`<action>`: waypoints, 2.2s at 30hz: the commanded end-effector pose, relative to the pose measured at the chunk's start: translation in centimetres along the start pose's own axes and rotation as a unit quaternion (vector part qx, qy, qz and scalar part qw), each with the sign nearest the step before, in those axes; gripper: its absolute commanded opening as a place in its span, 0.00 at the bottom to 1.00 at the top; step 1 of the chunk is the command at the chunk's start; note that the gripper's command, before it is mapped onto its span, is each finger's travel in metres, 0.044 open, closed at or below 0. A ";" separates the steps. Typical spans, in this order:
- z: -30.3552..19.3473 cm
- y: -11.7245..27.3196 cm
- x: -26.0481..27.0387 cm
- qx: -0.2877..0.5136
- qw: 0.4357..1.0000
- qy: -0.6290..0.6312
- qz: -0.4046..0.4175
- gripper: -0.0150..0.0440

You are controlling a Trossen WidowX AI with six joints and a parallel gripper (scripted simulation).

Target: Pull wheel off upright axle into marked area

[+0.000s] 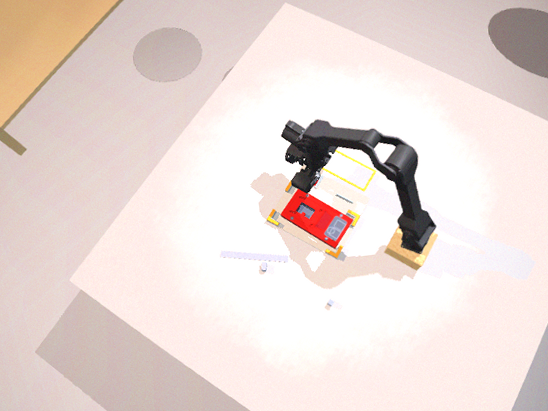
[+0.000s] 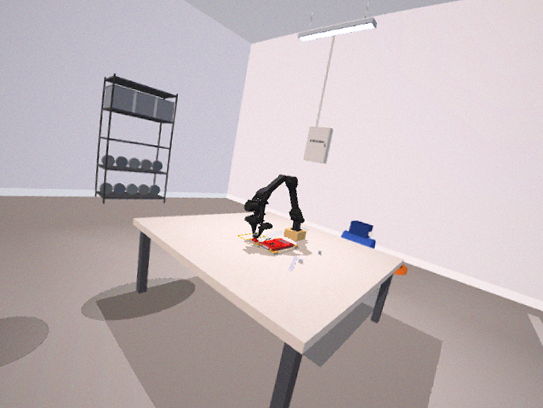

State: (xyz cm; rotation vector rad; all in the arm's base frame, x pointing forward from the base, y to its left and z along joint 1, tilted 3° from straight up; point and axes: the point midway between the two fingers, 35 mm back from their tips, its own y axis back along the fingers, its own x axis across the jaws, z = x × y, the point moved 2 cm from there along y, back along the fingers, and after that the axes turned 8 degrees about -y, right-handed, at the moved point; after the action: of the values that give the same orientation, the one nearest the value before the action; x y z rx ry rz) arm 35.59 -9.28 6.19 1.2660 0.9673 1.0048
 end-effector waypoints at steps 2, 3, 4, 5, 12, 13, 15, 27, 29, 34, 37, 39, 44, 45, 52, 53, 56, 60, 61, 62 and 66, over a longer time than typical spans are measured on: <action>0.0 0.4 0.0 -0.003 1.000 0.000 0.000 0.25; 0.1 0.4 0.0 -0.003 1.000 0.000 0.000 0.25; 0.1 0.4 0.0 -0.003 1.000 0.000 0.000 0.25; 0.1 0.5 0.0 -0.003 1.000 0.000 0.000 0.25; 0.1 0.7 0.0 -0.003 1.000 0.000 0.000 0.25; 0.1 0.7 0.0 -0.003 1.000 0.000 0.000 0.25; 0.1 0.8 0.0 -0.003 1.000 0.000 0.000 0.25; 0.1 1.2 0.0 -0.004 1.000 0.000 0.000 0.25; 0.1 1.3 0.0 -0.004 1.000 0.000 0.000 0.25; 0.1 1.4 0.0 -0.004 1.000 0.000 0.000 0.25; 0.1 1.5 0.0 -0.004 1.000 0.000 0.000 0.25; 0.1 1.6 0.0 -0.004 1.000 -0.001 0.000 0.25; 0.1 1.8 0.0 -0.005 1.000 -0.001 0.000 0.25; 0.1 1.8 0.0 -0.005 1.000 -0.001 0.000 0.25; 0.1 2.0 0.0 -0.005 1.000 -0.001 -0.001 0.25; 0.1 2.1 0.0 -0.005 1.000 -0.001 -0.001 0.25; 0.1 2.2 0.0 -0.005 1.000 -0.001 -0.001 0.25; 0.1 2.3 0.0 -0.005 1.000 -0.001 -0.001 0.25; 0.1 2.3 0.0 -0.005 1.000 -0.001 -0.001 0.25; 0.0 2.4 0.0 -0.005 1.000 -0.001 -0.001 0.25; 0.0 2.5 0.0 -0.005 1.000 -0.001 -0.001 0.25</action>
State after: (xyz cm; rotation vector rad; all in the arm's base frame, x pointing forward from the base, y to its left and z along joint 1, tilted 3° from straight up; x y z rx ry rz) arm 35.49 -9.24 7.92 1.2665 0.9704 1.0036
